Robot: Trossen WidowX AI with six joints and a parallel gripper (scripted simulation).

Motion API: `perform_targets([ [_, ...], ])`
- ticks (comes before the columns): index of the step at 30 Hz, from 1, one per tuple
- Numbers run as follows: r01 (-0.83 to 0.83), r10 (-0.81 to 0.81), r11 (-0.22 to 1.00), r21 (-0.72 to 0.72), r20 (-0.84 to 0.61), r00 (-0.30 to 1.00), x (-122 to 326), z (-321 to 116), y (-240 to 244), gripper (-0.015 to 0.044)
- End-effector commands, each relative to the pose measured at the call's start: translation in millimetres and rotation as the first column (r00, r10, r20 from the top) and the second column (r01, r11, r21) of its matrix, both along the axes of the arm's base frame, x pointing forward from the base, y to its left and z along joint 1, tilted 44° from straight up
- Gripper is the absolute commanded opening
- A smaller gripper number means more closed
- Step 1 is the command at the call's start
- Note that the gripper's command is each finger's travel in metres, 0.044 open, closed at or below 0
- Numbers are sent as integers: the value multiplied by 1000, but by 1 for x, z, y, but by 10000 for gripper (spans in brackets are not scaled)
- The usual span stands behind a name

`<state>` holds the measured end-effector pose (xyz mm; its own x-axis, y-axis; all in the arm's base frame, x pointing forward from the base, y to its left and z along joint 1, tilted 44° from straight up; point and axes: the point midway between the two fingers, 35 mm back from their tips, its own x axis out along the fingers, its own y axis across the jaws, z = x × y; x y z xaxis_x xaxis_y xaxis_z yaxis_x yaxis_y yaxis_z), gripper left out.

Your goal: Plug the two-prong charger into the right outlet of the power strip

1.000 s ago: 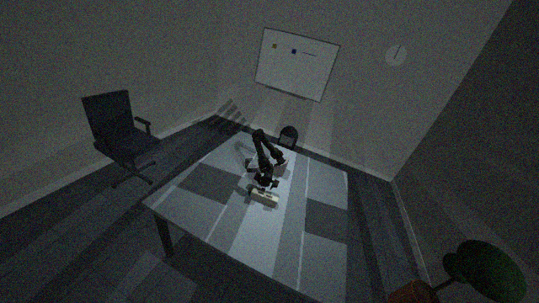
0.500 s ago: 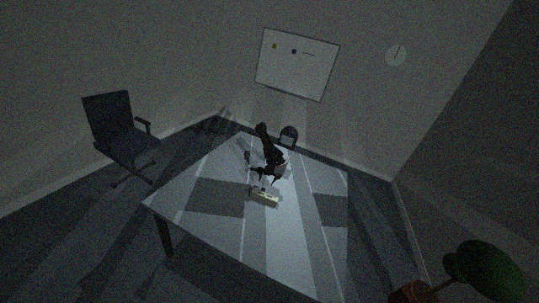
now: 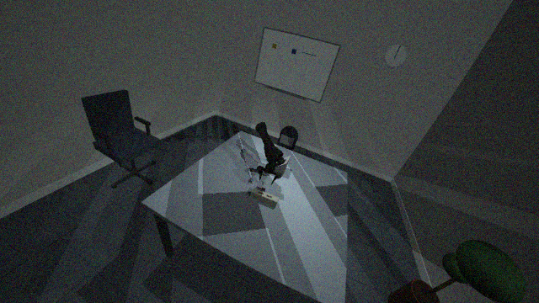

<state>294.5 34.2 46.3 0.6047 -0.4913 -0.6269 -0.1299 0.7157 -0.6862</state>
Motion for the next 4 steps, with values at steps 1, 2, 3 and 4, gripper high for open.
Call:
perform_targets([
  [1,-4,4,1000,-5,0,1000,0,0,0,440],
  [2,-4,4,1000,-5,0,1000,0,0,0,440],
  [3,-4,4,1000,-5,0,1000,0,0,0,440],
  [4,-4,4,1000,-5,0,1000,0,0,0,440],
])
